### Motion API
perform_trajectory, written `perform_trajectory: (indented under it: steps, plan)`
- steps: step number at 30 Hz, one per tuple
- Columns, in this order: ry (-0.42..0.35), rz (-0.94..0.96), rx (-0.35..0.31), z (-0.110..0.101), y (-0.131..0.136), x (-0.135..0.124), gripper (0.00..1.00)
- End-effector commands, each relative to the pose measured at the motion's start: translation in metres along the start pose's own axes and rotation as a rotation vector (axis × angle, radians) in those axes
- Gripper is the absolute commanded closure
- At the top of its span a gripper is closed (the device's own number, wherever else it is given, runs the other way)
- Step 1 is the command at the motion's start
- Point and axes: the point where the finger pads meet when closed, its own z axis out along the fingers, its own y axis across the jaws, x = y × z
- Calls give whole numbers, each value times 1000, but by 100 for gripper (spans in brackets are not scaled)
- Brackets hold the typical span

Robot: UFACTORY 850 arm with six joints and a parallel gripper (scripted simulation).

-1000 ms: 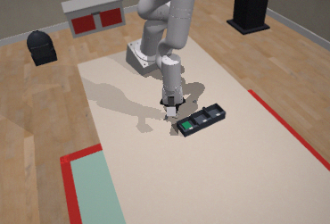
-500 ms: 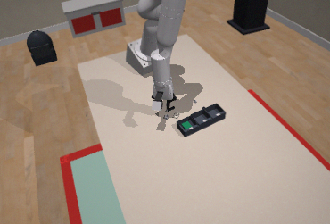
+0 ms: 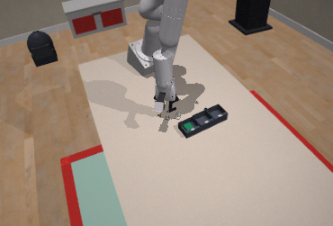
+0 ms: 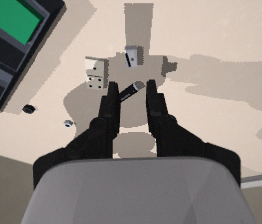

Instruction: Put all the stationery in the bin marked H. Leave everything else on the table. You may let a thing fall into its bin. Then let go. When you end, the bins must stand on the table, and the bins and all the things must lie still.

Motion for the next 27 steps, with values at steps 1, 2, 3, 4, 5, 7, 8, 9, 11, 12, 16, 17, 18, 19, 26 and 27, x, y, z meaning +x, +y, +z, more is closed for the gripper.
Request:
perform_trajectory:
  steps: [1,2,3,4,5,7,8,9,11,12,16,17,18,19,26,27]
  plan:
    - [1,0,0,0,0,1,71]
    - [1,0,0,0,0,1,71]
    - [1,0,0,0,0,1,71]
    - [1,0,0,0,0,1,71]
    - [1,0,0,0,-1,1,71]
    - [1,0,0,0,-1,1,71]
    - [1,0,0,0,-1,1,71]
    - [1,0,0,0,-1,1,71]
    - [1,0,0,0,-1,1,71]
    - [1,0,0,0,-1,1,71]
    - [1,0,0,0,-1,1,71]
    - [1,0,0,0,-1,1,71]
    - [1,0,0,0,-1,1,71]
    - [1,0,0,0,-1,1,71]
    - [1,0,0,4,-1,1,71]
    - [1,0,0,8,-1,1,71]
